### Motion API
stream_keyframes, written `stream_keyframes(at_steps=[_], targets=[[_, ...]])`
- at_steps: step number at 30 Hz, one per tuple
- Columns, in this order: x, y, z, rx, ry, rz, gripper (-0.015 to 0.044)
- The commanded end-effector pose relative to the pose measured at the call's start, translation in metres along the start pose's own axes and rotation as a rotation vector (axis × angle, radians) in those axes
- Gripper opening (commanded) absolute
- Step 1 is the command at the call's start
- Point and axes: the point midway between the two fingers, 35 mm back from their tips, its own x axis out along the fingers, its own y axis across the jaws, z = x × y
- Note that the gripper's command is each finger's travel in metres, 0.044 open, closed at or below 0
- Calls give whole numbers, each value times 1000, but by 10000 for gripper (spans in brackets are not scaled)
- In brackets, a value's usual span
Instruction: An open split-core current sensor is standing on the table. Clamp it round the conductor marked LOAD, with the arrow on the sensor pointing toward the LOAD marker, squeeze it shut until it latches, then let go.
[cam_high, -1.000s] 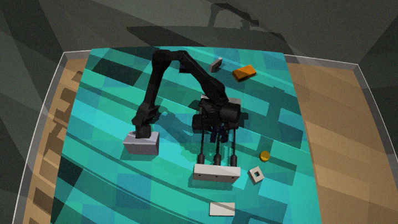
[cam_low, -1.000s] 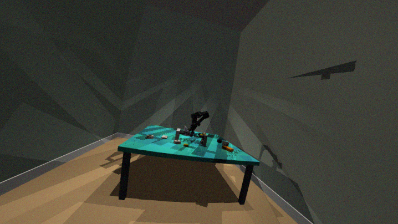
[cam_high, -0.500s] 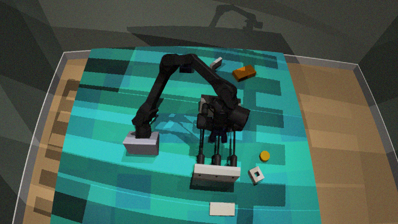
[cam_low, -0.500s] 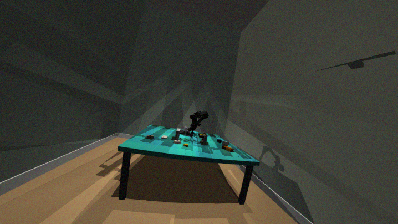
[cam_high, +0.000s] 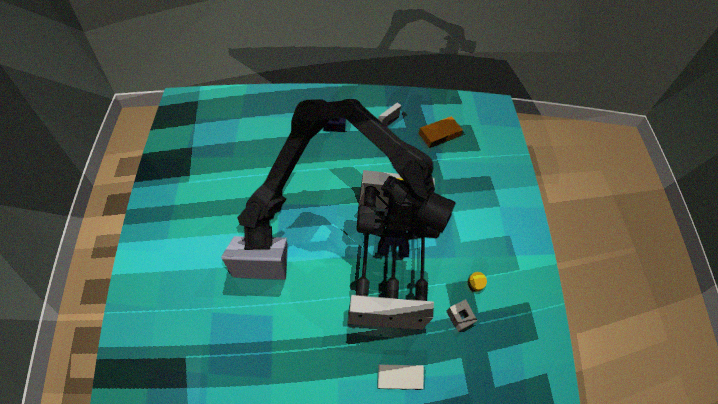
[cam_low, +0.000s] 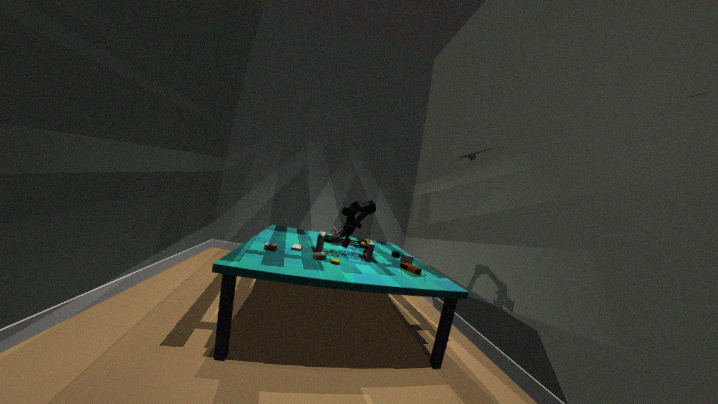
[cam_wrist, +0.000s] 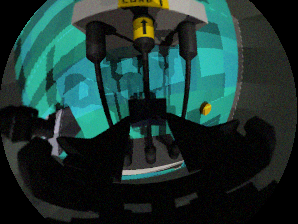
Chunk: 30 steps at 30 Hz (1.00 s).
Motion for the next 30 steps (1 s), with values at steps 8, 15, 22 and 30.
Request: stream_keyframes(at_steps=[8,15,22,30], targets=[[-1,0,1,4,-1,-4,440],[17,-1,2,1,0,-10,440],[36,-1,3,-1,-2,-15,440],[47,-2,3,-1,-2,-15,440]])
